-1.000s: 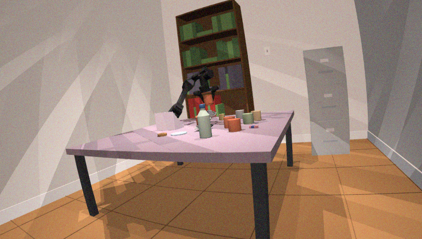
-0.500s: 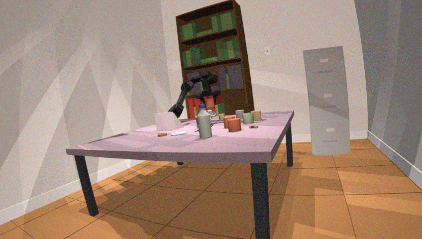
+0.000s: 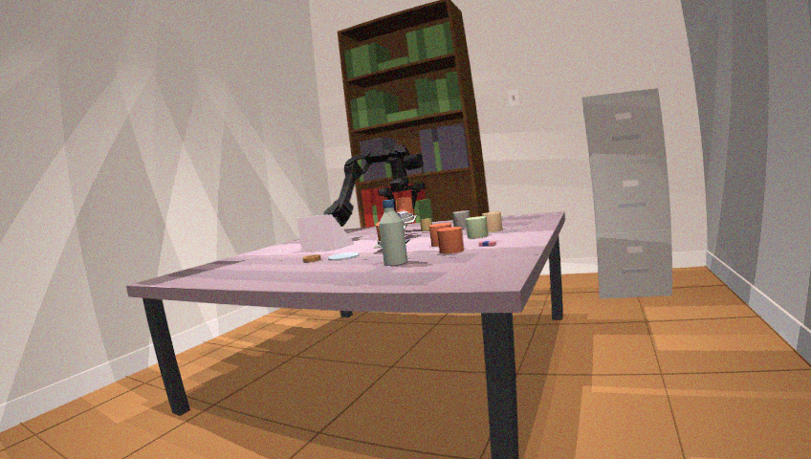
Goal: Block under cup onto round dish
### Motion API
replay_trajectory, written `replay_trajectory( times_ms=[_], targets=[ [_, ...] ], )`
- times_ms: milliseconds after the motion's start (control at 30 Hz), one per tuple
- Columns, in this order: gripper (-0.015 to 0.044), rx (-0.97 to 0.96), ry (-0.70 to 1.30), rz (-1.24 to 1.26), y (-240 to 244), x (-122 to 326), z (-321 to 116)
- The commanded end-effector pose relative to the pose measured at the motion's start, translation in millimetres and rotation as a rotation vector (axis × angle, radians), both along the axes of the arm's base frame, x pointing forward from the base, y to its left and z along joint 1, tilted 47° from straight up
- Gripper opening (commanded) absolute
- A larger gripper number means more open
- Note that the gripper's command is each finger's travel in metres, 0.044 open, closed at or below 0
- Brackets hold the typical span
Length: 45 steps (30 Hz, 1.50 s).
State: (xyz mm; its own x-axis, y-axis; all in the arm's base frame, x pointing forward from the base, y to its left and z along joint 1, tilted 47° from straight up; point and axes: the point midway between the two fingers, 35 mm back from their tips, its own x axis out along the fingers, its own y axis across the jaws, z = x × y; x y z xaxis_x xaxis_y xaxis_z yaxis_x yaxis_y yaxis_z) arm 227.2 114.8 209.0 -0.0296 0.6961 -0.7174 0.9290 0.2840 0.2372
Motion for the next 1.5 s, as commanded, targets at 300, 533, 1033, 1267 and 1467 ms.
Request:
replay_trajectory(
  times_ms=[300, 533, 1033, 1267, 1467],
  targets=[
    [0.0000, 0.033, 0.032, 0.027, 34, -27, 10],
    [0.0000, 0.039, 0.040, 0.034, 42, -32, 9],
    [0.0000, 0.042, 0.039, 0.034, 70, -36, -16],
    [0.0000, 0.042, 0.039, 0.034, 77, -37, -23],
    [0.0053, 0.044, 0.037, 0.040, 80, -37, -25]
  ],
)
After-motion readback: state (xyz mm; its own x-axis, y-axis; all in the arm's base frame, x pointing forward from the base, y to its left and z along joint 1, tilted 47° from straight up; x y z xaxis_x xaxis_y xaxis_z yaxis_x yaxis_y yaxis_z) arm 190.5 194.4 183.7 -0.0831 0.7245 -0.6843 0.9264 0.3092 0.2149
